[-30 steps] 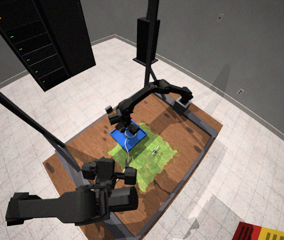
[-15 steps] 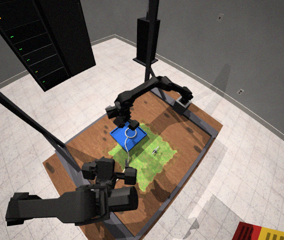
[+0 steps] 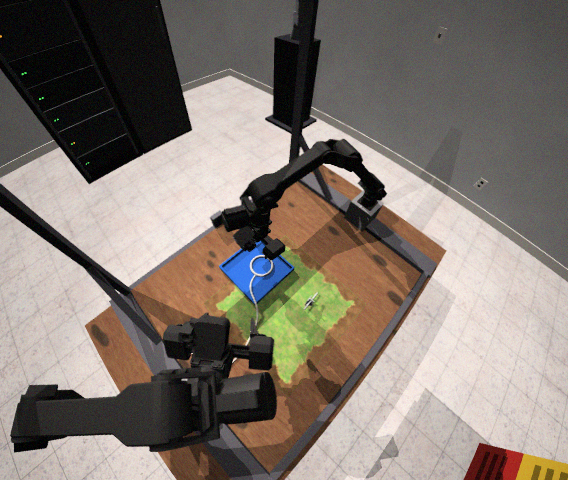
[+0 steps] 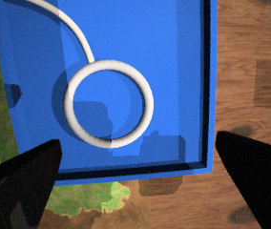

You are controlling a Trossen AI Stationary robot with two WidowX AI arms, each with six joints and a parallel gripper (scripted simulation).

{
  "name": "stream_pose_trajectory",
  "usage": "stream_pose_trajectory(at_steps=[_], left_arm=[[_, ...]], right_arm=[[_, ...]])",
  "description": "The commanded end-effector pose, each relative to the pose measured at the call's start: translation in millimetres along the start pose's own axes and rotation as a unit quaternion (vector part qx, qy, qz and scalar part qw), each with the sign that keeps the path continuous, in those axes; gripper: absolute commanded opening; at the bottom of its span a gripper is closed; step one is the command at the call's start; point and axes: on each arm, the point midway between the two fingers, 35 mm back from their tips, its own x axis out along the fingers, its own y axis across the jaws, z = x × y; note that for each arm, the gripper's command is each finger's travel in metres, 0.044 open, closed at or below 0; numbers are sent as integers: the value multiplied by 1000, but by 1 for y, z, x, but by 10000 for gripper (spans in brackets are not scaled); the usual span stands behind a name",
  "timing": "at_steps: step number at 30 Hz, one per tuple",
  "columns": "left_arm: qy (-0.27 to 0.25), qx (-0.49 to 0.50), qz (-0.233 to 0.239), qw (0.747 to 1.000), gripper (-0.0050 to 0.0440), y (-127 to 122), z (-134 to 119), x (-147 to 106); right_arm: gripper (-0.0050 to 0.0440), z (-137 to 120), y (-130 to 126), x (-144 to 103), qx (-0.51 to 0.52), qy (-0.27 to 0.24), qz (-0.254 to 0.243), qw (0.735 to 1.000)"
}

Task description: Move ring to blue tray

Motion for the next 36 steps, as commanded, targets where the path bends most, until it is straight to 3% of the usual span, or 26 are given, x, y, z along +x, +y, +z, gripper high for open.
stream_pose_trajectory(at_steps=[1,14,36], left_arm=[[-53,26,-14,998,440,5,0,-23],[-134,109,-29,985,440,21,-16,-39],[-134,114,-28,984,440,21,-16,-35]], right_arm=[[440,3,0,-2,-5,-2,-3,1000],[440,3,0,-2,-5,-2,-3,1000],[440,3,0,-2,-5,-2,-3,1000]])
